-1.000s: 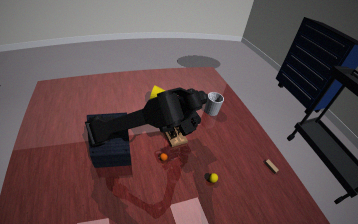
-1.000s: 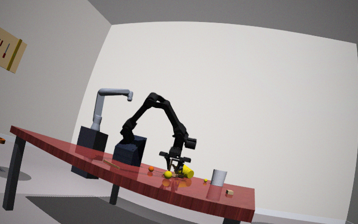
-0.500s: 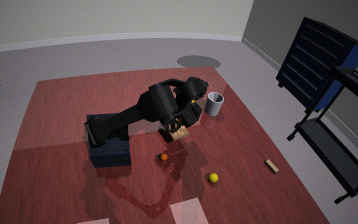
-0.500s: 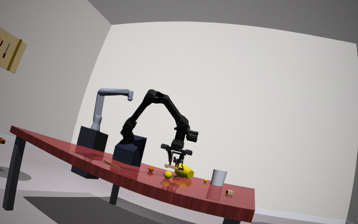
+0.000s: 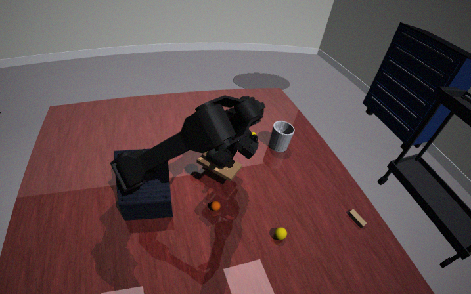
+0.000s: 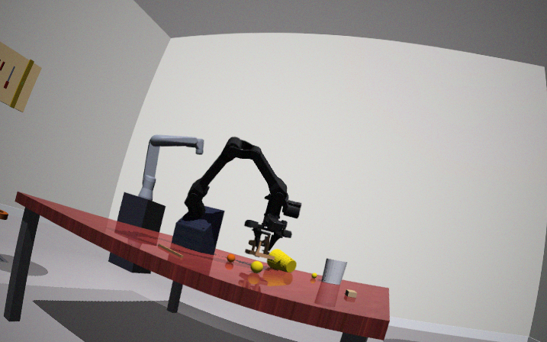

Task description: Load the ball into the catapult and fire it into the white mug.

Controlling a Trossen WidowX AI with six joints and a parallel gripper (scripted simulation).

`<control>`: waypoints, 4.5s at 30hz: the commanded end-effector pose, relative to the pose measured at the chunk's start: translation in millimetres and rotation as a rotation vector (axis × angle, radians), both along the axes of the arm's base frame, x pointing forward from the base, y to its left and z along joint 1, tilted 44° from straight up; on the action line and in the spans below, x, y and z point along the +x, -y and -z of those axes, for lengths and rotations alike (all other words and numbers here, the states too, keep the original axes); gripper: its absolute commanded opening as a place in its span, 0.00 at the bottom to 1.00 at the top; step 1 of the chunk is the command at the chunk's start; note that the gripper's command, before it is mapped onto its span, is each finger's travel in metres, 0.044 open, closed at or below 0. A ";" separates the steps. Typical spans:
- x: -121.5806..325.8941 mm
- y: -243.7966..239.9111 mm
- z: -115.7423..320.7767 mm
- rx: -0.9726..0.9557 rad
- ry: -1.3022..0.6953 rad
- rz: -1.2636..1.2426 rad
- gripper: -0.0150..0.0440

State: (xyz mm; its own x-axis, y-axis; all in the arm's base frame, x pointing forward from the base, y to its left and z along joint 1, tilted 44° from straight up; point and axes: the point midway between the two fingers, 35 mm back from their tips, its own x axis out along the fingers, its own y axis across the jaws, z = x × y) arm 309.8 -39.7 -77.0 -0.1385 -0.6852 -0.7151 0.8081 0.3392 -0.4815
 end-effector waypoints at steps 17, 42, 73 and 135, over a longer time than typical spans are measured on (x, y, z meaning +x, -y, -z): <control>4.6 -12.1 19.3 0.045 -0.180 -0.202 0.25; -0.8 13.8 47.1 0.046 -0.185 -0.191 0.25; 13.0 -45.1 -11.6 0.048 -0.184 -0.204 1.00; -0.9 14.3 48.3 0.049 -0.181 -0.200 0.48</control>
